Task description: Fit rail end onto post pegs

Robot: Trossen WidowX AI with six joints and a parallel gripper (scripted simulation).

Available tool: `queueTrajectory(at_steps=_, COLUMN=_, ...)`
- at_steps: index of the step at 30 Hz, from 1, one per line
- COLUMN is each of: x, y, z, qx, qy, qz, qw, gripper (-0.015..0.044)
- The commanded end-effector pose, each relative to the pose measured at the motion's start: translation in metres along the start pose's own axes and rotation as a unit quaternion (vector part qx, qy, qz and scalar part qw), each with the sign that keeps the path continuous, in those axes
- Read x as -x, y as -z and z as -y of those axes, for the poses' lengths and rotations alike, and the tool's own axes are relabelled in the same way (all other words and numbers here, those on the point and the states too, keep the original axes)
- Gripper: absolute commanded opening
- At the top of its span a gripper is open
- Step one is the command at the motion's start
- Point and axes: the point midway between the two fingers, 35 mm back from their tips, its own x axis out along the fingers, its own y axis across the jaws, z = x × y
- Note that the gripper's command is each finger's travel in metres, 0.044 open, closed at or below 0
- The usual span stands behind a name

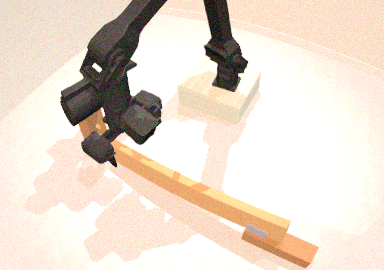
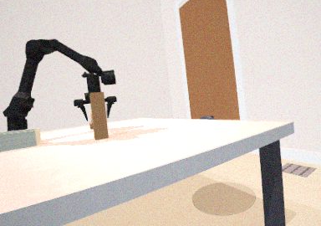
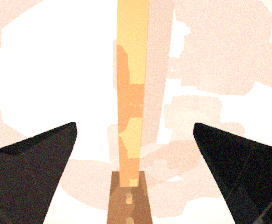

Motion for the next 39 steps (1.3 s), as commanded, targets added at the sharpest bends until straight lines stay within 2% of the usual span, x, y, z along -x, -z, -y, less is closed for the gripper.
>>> queueTrajectory(at_steps=1, x=-0.009, y=0.000, z=-0.002, qx=0.000, qy=-0.005, qz=-0.001, qw=1.000, gripper=0.0440)
queueTrajectory(at_steps=30, x=-0.052, y=-0.003, z=-0.005, qx=0.000, qy=-0.006, qz=-0.001, qw=1.000, gripper=0.0440)
queueTrajectory(at_steps=39, x=-0.052, y=-0.003, z=-0.005, qx=0.000, qy=-0.006, qz=-0.001, qw=1.000, gripper=0.0204)
